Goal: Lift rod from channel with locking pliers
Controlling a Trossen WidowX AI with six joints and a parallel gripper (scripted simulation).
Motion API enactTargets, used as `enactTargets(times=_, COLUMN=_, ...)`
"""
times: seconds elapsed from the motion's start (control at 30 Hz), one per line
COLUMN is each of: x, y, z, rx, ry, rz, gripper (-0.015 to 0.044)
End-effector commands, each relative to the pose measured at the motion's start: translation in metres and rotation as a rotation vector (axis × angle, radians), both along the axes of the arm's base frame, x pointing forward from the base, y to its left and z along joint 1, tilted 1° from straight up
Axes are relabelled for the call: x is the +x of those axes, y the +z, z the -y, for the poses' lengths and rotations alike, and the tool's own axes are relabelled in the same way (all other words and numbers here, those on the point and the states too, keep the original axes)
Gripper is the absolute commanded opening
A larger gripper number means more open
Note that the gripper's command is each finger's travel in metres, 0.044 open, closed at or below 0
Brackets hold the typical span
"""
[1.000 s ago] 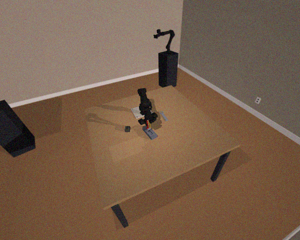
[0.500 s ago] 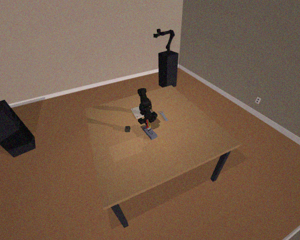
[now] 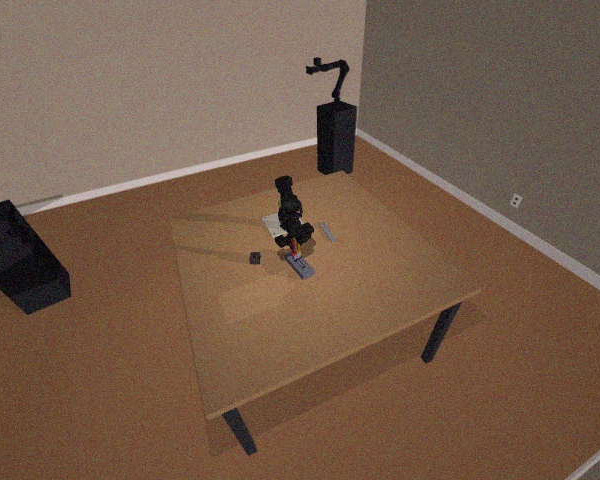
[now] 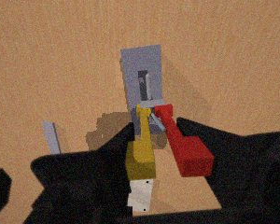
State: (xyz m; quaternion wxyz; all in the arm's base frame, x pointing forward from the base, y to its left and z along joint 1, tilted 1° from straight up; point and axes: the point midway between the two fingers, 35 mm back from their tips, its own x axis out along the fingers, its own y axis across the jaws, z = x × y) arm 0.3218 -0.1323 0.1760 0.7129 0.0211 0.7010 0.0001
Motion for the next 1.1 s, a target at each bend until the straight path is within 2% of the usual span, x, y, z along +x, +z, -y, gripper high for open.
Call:
enactTargets(times=0.0, x=0.002, y=0.006, z=0.001, rx=-0.001, ry=0.002, rz=0.025, gripper=0.0108)
enactTargets(times=1.07, x=0.019, y=0.051, z=0.003, rx=-0.003, ry=-0.002, rz=0.265, gripper=0.0108)
